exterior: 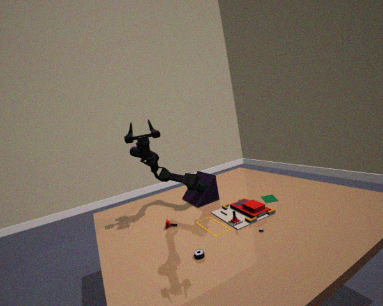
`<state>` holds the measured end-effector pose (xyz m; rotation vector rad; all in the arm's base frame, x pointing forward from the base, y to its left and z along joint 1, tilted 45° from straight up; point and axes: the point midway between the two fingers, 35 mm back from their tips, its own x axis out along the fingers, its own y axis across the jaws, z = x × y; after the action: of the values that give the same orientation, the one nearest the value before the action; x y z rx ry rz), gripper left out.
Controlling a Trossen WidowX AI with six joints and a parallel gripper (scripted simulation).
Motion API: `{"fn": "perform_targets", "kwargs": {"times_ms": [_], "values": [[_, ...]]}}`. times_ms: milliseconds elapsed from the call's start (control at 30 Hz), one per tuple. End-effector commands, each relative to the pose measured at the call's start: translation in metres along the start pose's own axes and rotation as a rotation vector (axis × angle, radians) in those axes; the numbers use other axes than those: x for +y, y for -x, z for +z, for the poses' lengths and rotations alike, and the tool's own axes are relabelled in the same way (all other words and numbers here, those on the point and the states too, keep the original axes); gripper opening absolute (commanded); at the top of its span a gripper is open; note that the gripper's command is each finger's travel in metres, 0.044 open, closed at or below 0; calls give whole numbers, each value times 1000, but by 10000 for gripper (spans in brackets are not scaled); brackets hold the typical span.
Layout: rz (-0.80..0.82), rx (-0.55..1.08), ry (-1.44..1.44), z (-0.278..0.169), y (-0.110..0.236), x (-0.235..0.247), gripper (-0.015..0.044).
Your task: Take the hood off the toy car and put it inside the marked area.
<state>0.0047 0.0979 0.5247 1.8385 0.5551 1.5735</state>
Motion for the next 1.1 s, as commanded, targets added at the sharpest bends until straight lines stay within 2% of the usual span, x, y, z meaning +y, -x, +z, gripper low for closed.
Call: {"fn": "perform_targets", "kwargs": {"times_ms": [0,133,367,567,867,1067], "values": [[-1,-3,-1,1,0,0,440],[-18,-75,-12,29,-9,-4,440],[-117,-331,-30,125,-30,-31,440],[-253,-562,-12,205,-35,-68,440],[-576,-838,84,303,-11,-143,440],[-847,-936,147,346,18,-204,440]]}}
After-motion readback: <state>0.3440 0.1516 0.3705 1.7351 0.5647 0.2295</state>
